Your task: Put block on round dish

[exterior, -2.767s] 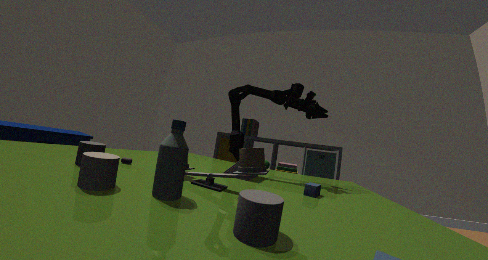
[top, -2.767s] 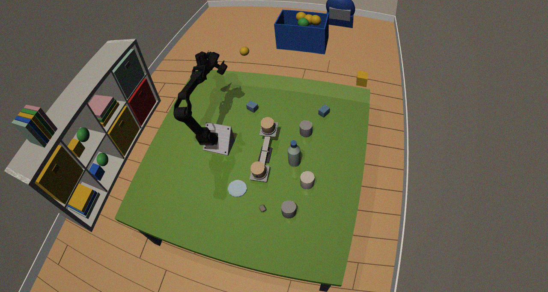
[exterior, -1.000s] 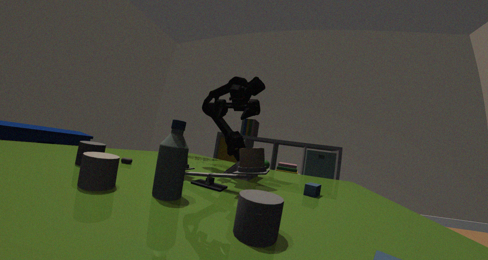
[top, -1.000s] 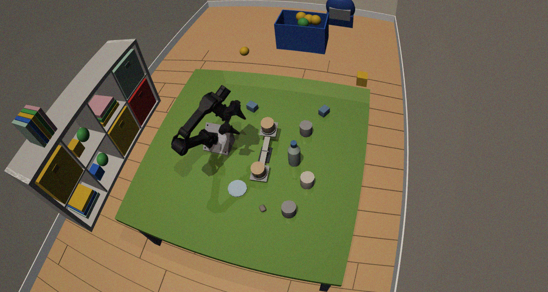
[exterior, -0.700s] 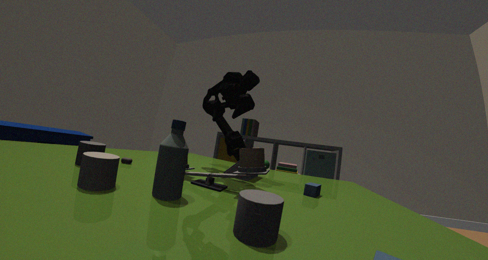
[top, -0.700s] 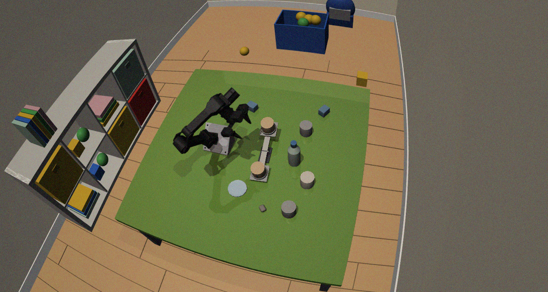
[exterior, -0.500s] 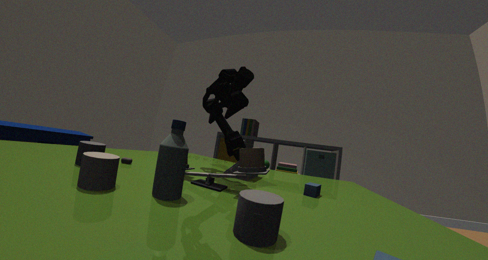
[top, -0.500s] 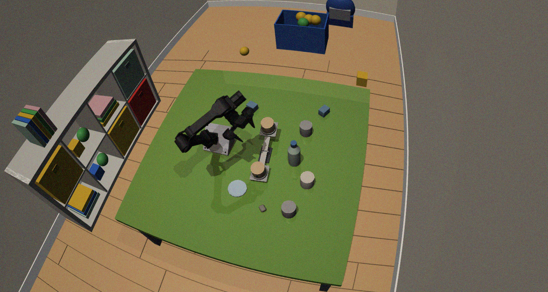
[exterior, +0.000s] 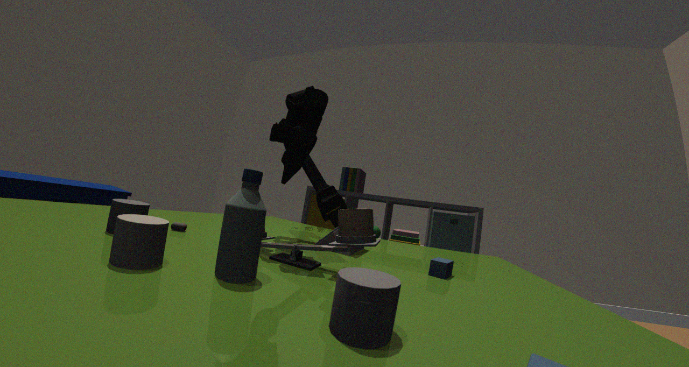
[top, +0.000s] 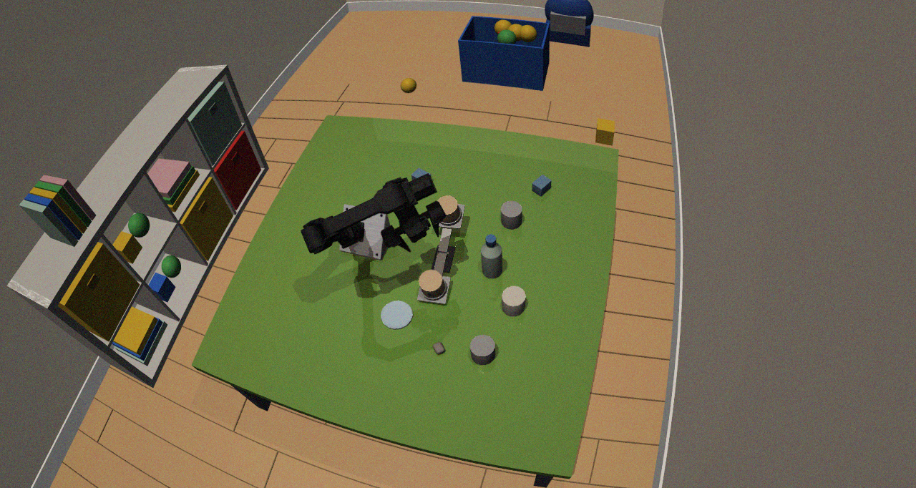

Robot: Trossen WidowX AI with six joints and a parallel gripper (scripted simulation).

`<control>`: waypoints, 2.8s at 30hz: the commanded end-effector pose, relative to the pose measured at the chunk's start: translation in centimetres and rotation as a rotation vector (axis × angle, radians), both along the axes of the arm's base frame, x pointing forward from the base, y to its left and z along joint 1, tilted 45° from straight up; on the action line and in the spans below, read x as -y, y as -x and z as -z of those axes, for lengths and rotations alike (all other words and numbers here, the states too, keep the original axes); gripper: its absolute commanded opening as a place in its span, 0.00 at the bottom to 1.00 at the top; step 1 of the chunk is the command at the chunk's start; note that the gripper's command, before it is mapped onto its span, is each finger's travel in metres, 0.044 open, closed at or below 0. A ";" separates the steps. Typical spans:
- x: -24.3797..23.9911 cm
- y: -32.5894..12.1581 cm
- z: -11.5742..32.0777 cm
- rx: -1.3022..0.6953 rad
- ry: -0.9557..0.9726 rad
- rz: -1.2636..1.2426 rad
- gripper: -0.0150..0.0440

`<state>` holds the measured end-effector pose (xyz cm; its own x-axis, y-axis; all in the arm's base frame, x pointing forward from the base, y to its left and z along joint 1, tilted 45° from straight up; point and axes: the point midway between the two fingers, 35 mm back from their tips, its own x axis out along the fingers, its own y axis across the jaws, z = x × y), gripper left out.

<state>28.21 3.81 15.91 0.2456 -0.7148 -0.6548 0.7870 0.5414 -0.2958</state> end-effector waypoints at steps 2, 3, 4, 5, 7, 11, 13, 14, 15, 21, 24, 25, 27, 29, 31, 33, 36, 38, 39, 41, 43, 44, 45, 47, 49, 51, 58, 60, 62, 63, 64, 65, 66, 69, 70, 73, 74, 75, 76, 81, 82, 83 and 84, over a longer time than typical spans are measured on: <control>1.8 -1.1 0.0 0.051 -0.042 0.143 1.00; 2.2 -1.3 -0.1 0.062 -0.049 0.171 1.00; 2.6 -1.5 -0.1 0.074 -0.055 0.201 1.00; 3.1 -1.7 -0.1 0.086 -0.061 0.233 1.00; 3.9 -2.0 -0.2 0.111 -0.072 0.296 1.00; 5.8 -2.6 -0.3 0.163 -0.091 0.423 1.00; 6.8 -2.9 -0.3 0.189 -0.100 0.486 1.00; 7.3 -3.0 -0.3 0.203 -0.103 0.518 1.00; 7.8 -3.1 -0.3 0.216 -0.107 0.549 1.00; 8.5 -3.3 -0.4 0.236 -0.112 0.597 1.00; 8.8 -3.3 -0.1 0.236 -0.112 0.597 1.00; 9.0 -3.2 0.2 0.236 -0.112 0.597 1.00; 9.5 -3.2 0.6 0.237 -0.111 0.597 1.00; 9.6 -3.2 0.7 0.237 -0.111 0.596 1.00; 9.6 -3.2 0.8 0.237 -0.111 0.596 1.00; 9.9 -3.2 1.0 0.237 -0.112 0.596 1.00; 10.2 -3.3 1.3 0.237 -0.112 0.596 1.00; 10.4 -3.3 1.6 0.237 -0.112 0.596 1.00; 10.5 -3.3 1.7 0.237 -0.112 0.596 1.00; 10.7 -3.3 1.9 0.237 -0.113 0.596 1.00; 11.0 -3.3 2.1 0.237 -0.113 0.596 1.00; 11.1 -3.3 2.2 0.237 -0.113 0.596 1.00; 11.2 -3.3 2.4 0.237 -0.113 0.596 1.00; 11.4 -3.3 2.6 0.237 -0.113 0.596 1.00; 11.7 -3.3 2.8 0.237 -0.113 0.596 1.00; 11.9 -3.3 3.0 0.237 -0.112 0.596 1.00; 12.7 -3.2 3.8 0.238 -0.112 0.596 1.00; 12.9 -3.2 4.0 0.238 -0.111 0.596 1.00; 13.2 -3.2 4.3 0.238 -0.111 0.596 1.00; 13.3 -3.2 4.4 0.238 -0.111 0.596 1.00; 13.4 -3.1 4.5 0.238 -0.110 0.596 1.00; 13.5 -3.1 4.6 0.238 -0.110 0.596 1.00; 13.6 -3.1 4.7 0.238 -0.110 0.596 1.00; 13.9 -3.1 4.9 0.239 -0.109 0.596 1.00; 13.9 -3.1 4.9 0.239 -0.109 0.596 1.00; 13.9 -3.1 4.9 0.239 -0.109 0.596 0.90; 13.9 -3.1 4.9 0.239 -0.109 0.596 0.89; 13.9 -3.1 4.9 0.239 -0.109 0.596 0.88; 13.9 -3.1 4.9 0.239 -0.109 0.596 0.87; 13.9 -3.1 4.9 0.239 -0.109 0.596 0.81; 13.9 -3.1 4.9 0.239 -0.109 0.596 0.80; 13.9 -3.1 4.9 0.239 -0.109 0.596 0.79; 13.9 -3.1 4.9 0.239 -0.109 0.596 0.78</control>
<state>31.34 -10.01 11.00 -0.0230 -0.7043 -0.7095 0.9992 0.0070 -0.0393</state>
